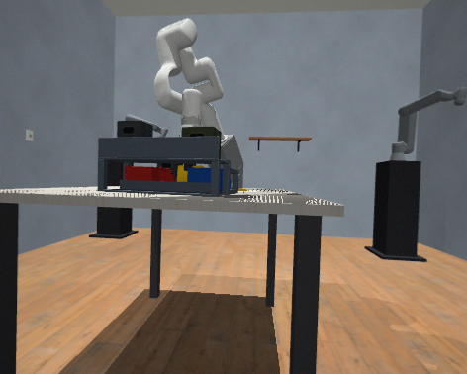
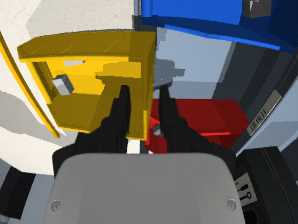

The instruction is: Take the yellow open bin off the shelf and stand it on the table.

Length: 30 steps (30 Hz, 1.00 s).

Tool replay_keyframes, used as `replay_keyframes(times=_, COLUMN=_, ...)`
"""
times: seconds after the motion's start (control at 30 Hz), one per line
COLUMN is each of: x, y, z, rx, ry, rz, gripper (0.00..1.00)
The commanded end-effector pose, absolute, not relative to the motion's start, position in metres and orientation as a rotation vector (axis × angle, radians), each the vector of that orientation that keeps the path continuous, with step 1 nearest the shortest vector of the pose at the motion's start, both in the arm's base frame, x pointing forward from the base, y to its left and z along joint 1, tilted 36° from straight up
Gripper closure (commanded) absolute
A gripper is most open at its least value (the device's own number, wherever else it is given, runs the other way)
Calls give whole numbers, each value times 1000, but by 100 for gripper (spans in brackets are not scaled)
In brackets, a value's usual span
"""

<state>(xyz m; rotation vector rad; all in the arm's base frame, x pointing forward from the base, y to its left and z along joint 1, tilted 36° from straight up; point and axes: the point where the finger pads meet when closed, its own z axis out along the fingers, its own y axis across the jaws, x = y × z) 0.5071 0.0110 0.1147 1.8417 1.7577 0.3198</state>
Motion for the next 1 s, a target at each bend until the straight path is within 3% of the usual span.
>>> replay_keyframes(times=0.0, x=508, y=11, z=116, rx=1839, ry=1756, rz=324, gripper=67)
replay_keyframes(times=0.2, x=508, y=11, z=116, rx=1839, ry=1756, rz=324, gripper=67)
replay_keyframes(times=0.23, x=508, y=11, z=116, rx=1839, ry=1756, rz=324, gripper=100)
replay_keyframes(times=0.97, x=508, y=11, z=116, rx=1839, ry=1756, rz=324, gripper=100)
